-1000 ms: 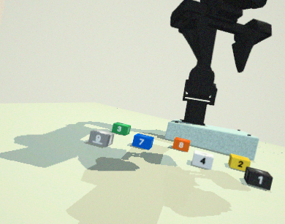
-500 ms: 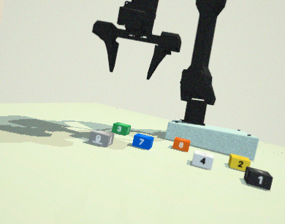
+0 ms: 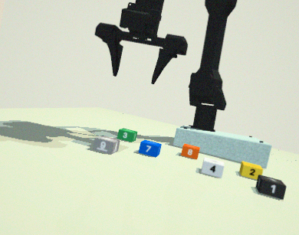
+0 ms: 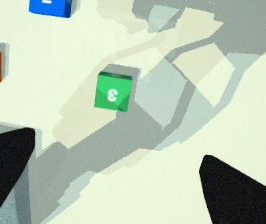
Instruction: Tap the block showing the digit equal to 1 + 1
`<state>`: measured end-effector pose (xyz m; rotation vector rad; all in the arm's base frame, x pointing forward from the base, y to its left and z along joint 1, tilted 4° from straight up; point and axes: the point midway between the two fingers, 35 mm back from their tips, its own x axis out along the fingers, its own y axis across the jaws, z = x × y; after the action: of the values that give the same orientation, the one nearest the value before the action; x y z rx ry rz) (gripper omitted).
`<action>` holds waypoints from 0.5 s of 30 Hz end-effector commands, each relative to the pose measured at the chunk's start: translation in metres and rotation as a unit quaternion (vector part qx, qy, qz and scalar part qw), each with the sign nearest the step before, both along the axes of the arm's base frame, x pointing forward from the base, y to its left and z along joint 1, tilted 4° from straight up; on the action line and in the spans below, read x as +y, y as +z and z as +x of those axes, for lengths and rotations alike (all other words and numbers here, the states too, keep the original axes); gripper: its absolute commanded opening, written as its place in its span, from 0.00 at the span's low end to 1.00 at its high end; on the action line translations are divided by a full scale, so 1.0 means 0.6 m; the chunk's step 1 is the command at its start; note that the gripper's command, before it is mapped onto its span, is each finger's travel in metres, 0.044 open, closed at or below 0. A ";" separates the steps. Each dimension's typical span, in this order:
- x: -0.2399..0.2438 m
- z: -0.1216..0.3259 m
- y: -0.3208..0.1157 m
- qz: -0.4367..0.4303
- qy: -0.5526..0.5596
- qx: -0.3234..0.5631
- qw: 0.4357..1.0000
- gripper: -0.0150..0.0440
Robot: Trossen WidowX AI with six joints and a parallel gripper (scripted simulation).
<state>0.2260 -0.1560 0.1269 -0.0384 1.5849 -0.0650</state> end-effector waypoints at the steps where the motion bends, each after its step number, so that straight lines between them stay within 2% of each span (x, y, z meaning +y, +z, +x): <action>1: -0.001 -0.001 0.000 0.000 0.002 0.002 1.000 0.93; 5: 0.009 0.012 -0.001 0.000 0.002 0.002 1.000 0.93; 11: 0.114 0.113 -0.009 0.003 0.002 0.000 1.000 0.93; 15: 0.129 0.122 -0.010 0.003 0.002 -0.001 1.000 0.93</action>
<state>0.2911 -0.0900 0.1220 -0.0516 1.5808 -0.0428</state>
